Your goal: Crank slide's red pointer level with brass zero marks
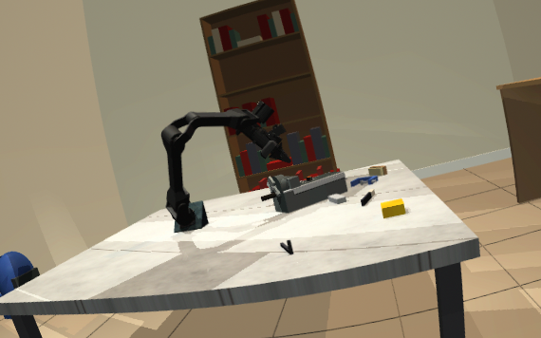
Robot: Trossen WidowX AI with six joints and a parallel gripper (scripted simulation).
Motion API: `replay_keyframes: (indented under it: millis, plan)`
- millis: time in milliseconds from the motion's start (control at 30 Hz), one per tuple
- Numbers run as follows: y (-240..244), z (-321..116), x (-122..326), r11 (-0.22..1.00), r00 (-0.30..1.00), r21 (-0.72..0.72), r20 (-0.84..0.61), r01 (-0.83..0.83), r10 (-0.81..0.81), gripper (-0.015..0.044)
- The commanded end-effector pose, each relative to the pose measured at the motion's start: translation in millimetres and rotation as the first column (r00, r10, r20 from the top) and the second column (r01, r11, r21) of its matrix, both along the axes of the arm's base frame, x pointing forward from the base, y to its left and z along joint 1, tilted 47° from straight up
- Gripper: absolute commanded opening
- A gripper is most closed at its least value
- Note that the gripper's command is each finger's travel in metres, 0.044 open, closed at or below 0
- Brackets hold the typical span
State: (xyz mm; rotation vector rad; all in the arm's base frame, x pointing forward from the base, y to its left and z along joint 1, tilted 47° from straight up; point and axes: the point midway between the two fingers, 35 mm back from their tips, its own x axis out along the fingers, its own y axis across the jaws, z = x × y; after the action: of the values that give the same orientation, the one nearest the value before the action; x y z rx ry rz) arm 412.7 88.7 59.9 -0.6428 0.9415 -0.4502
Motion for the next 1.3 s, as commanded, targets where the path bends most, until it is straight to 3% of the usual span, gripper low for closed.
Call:
replay_keyframes:
  millis: [0,367,933,967,1267]
  plan:
    - [0.0,0.1,0.0,1.000,1.000,0.000,0.000,0.000,0.000,0.0000]
    - [0.0,0.0,0.0,1.000,1.000,0.000,0.000,0.000,0.000,0.0000]
    - [0.0,0.0,0.0,1.000,1.000,0.000,0.000,0.000,0.000,0.0440]
    - [0.0,0.0,0.0,1.000,1.000,0.000,0.000,0.000,0.000,0.0440]
    - [0.0,0.0,0.0,1.000,1.000,0.000,0.000,0.000,0.000,0.0204]
